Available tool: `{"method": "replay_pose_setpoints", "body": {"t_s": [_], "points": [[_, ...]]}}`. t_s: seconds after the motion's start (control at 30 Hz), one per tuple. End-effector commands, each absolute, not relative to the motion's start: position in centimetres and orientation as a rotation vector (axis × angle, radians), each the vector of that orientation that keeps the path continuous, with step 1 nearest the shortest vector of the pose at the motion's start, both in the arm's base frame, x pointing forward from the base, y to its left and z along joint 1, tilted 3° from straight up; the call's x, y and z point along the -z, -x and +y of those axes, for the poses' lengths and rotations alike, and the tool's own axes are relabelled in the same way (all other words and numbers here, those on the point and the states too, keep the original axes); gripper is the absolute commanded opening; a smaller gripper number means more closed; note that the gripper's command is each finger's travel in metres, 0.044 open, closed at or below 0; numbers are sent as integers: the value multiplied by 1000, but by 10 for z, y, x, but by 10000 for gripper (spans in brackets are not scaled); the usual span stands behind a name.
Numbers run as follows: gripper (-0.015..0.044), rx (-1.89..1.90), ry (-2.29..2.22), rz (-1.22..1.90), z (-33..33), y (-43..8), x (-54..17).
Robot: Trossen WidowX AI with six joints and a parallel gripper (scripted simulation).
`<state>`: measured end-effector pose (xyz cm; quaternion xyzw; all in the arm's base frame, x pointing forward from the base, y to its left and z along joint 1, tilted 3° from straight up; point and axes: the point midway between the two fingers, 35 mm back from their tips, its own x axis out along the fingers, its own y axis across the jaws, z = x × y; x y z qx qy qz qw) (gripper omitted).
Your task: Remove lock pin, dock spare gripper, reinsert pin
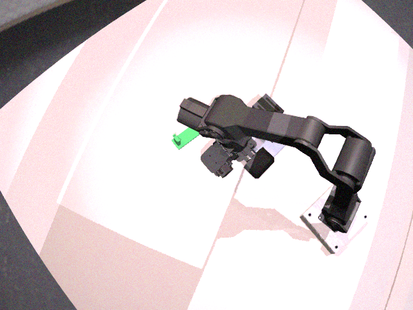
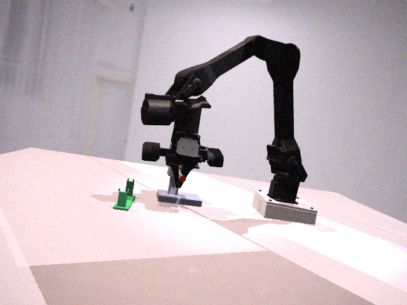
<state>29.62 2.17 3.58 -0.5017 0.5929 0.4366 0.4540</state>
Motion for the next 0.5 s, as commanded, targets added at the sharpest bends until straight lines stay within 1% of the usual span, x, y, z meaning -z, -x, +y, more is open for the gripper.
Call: {"method": "replay_pose_setpoints", "body": {"t_s": [0.0,0.47], "points": [[0,-1079,1241,1459,19,-297,-37],[0,-1086,1237,1464,9,-296,-36]]}}
